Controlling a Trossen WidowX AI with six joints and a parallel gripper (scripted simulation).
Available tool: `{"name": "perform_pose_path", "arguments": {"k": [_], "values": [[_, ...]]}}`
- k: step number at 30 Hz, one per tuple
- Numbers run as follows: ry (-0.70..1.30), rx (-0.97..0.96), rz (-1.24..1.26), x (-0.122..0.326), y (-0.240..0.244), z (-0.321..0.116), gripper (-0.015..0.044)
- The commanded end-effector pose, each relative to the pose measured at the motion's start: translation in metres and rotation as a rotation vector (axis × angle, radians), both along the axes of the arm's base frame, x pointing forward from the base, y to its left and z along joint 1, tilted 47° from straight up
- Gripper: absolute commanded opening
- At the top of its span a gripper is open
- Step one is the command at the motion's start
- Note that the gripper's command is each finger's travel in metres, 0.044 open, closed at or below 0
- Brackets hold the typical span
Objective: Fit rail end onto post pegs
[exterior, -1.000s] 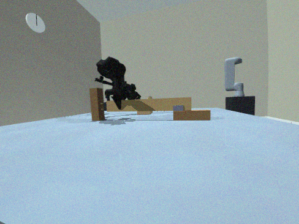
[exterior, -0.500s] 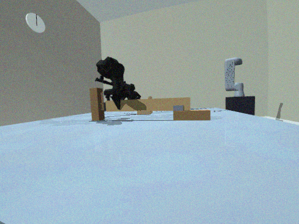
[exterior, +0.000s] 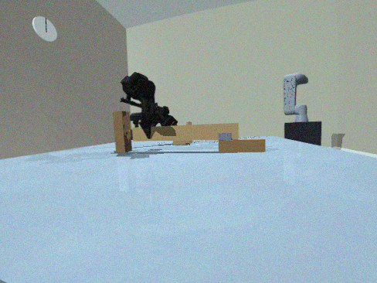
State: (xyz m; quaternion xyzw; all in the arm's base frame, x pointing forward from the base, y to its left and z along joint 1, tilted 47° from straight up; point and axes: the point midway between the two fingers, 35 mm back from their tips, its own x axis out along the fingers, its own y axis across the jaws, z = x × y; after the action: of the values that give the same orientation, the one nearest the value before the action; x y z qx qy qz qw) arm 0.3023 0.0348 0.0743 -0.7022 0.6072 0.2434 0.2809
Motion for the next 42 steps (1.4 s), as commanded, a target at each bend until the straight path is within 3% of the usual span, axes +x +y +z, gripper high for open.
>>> {"name": "perform_pose_path", "arguments": {"k": [1, 42], "values": [[0.000, -0.003, 0.006, 0.0003, -0.0006, 0.0015, 0.0000], [0.000, -0.003, 0.005, 0.0003, -0.0091, 0.0108, 0.0000]]}}
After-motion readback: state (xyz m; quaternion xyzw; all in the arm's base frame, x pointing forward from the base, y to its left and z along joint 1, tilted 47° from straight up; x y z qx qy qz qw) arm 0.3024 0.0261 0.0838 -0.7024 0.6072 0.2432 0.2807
